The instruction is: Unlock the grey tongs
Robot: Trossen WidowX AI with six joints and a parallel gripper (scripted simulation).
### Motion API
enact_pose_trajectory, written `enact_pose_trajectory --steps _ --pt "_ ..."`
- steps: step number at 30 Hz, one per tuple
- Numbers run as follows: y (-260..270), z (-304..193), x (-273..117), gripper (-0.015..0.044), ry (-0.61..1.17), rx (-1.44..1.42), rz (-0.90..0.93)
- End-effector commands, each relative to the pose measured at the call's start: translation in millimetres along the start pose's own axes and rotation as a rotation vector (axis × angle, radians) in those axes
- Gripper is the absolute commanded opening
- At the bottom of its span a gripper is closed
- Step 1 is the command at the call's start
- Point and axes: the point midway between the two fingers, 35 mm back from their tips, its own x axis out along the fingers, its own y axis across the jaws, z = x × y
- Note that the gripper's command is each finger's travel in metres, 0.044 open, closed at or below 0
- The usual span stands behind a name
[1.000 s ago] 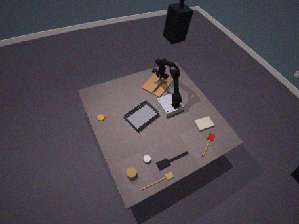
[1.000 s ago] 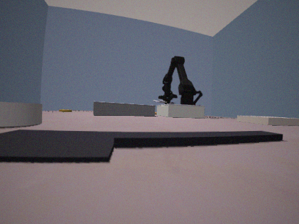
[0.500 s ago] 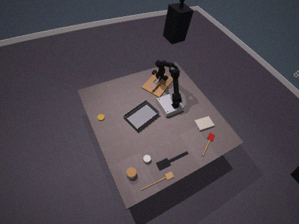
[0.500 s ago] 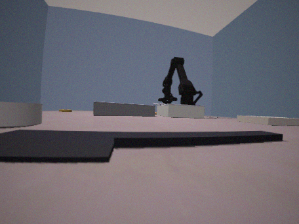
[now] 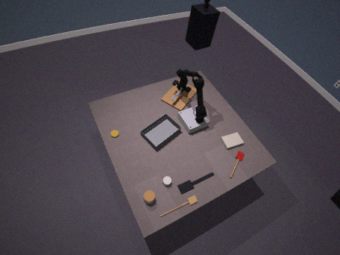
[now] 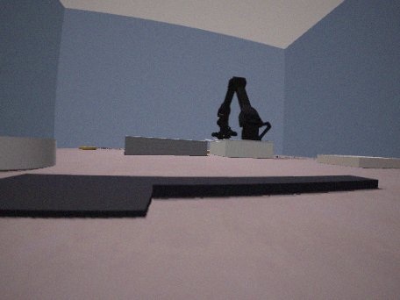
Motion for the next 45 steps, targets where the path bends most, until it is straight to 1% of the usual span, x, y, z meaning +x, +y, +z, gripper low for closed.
enact_pose_trajectory --steps 1,15,16,20,23,28,31,33,41,45 --pt "0 0 0 0.0060 0.000 0.000 0.000" --pt "0 0 0 0.0427 0.000 0.000 0.000" --pt "0 0 0 0.0440 0.000 0.000 0.000" --pt "-1 0 -1 0.0440 0.000 -0.001 0.000" --pt "-18 5 -11 0.0440 0.000 -0.001 -0.001" --pt "-84 11 -41 0.0440 0.001 -0.002 -0.005" --pt "-129 6 -56 0.0440 0.002 -0.002 -0.007" --pt "-148 1 -61 0.0440 0.003 -0.003 -0.008" --pt "-150 1 -62 0.0440 0.003 -0.003 -0.008" --pt "-148 1 -81 0.0440 0.000 -0.003 -0.007"
